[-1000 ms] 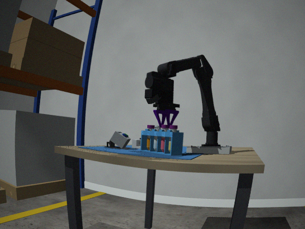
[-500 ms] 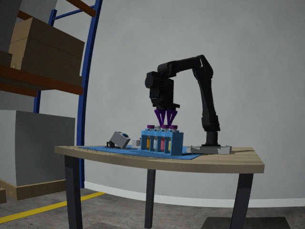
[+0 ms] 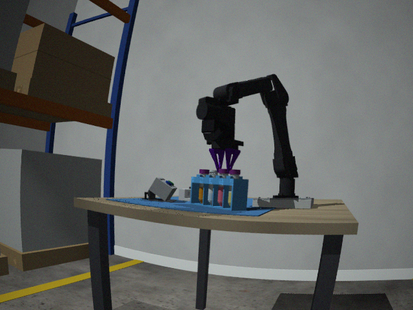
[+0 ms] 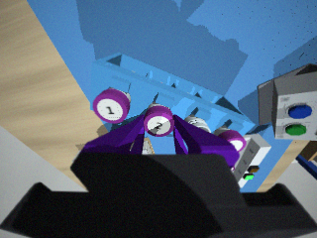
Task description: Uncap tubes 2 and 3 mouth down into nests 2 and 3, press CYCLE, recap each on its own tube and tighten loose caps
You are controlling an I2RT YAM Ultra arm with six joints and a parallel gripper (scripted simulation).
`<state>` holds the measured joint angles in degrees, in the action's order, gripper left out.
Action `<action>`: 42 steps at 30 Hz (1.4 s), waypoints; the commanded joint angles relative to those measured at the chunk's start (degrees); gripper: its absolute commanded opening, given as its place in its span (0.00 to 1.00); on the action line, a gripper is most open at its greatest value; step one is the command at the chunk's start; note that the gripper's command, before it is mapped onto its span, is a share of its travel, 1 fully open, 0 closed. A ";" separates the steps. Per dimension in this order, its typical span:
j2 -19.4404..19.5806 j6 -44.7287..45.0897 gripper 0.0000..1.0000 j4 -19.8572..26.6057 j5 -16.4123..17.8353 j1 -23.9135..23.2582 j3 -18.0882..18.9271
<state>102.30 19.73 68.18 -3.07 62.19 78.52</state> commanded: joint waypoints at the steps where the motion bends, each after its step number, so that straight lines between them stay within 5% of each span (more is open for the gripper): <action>1: -0.51 -6.75 0.00 -0.31 0.02 0.03 0.18; 21: -0.51 -41.13 0.00 -0.31 0.01 0.03 0.17; 28: -0.51 -42.21 0.00 -0.31 0.01 0.04 0.18; 29: -0.48 -42.20 0.49 -0.53 0.01 0.03 -0.01; 42: -0.49 -39.92 0.49 -0.42 0.01 0.04 0.08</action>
<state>102.28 -21.37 68.03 -3.05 62.19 78.26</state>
